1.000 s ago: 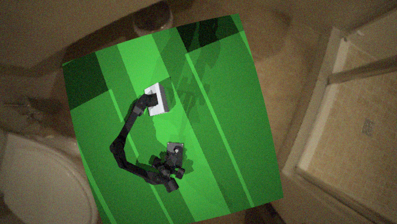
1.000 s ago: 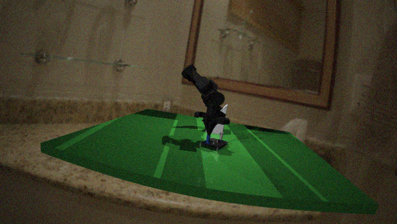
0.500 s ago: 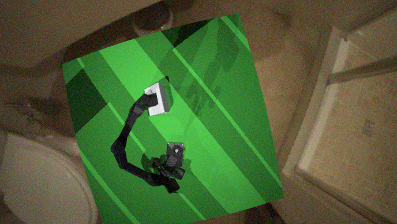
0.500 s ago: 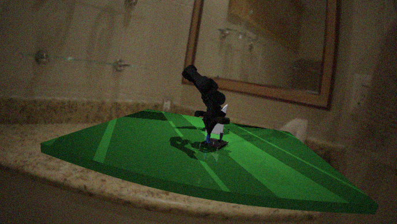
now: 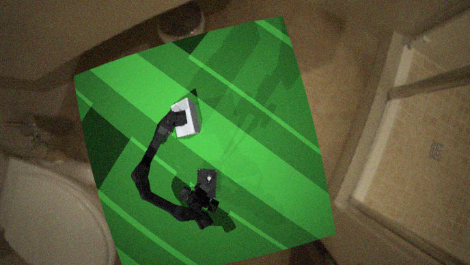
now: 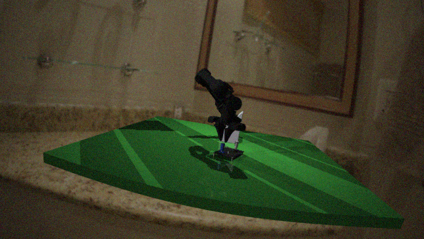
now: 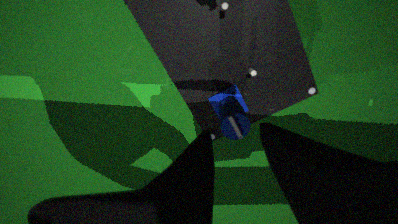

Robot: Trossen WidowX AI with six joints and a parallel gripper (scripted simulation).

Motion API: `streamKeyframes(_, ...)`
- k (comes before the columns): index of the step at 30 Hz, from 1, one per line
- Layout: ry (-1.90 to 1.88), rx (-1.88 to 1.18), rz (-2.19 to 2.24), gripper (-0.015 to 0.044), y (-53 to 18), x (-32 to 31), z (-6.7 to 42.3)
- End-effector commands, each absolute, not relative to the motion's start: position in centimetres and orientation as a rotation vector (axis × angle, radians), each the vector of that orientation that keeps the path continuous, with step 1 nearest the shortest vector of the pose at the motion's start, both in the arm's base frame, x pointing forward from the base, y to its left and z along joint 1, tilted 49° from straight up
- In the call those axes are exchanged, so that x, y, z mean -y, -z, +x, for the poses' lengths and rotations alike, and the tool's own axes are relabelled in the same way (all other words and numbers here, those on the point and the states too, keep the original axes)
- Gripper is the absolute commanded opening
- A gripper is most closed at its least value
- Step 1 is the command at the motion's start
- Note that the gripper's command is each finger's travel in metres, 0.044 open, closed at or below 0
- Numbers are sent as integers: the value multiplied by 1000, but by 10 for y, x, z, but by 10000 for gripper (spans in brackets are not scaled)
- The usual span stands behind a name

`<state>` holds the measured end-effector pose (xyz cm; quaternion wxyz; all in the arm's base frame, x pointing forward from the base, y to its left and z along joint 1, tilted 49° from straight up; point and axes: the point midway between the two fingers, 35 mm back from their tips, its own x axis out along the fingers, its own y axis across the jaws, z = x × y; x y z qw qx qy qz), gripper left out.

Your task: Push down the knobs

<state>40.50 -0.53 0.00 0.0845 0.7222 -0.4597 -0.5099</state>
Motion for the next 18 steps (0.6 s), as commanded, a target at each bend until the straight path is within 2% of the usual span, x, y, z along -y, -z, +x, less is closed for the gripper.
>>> streamKeyframes(1, 1521, 1367, 2155, 236, 0, 4, 403)
streamKeyframes(9, 1539, 1354, 2162, 440, 4, -25, 316)
streamKeyframes(16, 1533, 1363, 2154, 440, 7, -25, 228)
streamKeyframes(18, 1532, 1364, 2153, 440, 7, -23, 219)
